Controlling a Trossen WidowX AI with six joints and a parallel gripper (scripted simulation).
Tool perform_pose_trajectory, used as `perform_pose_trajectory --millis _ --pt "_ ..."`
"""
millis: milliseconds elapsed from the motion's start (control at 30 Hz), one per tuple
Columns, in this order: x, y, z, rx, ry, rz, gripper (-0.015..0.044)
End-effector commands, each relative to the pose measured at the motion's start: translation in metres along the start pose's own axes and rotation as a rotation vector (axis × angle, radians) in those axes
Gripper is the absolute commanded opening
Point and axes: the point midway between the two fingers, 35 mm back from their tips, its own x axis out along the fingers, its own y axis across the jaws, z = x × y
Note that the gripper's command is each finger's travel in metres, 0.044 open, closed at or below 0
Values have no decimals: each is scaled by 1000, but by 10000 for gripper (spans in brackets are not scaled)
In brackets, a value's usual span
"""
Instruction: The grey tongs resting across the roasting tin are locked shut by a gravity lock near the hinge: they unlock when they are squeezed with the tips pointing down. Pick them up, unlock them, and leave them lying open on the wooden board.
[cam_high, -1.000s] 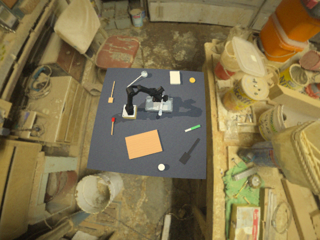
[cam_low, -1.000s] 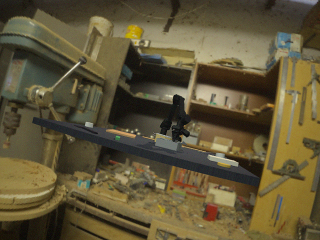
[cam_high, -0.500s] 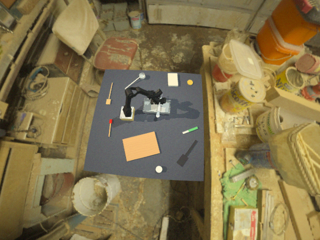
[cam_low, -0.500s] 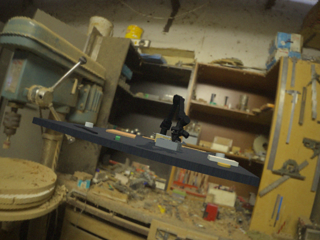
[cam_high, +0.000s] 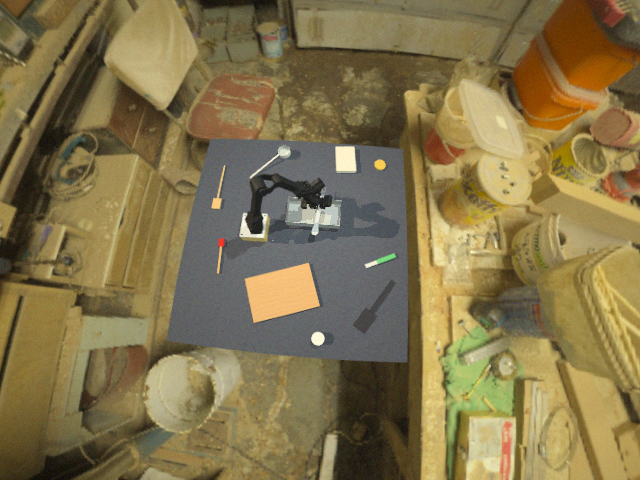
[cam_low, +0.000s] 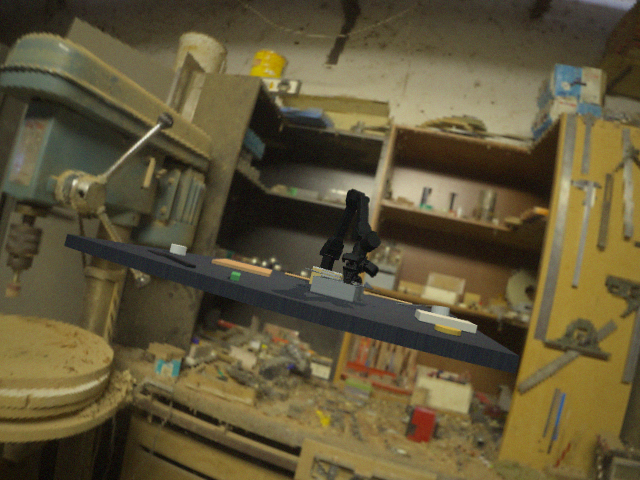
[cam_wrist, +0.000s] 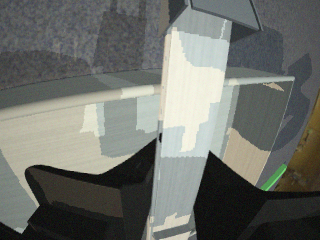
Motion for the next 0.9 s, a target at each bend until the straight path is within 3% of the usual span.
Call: perform_pose_trajectory --millis 0,233,633,867 --pt "-7 -5 1 0 -1 0 -148" --pt "-66 -40 1 -7 -2 6 -150" --pt "-66 -39 1 -8 -1 14 -150" --pt "-63 -37 0 -20 5 118 -150"
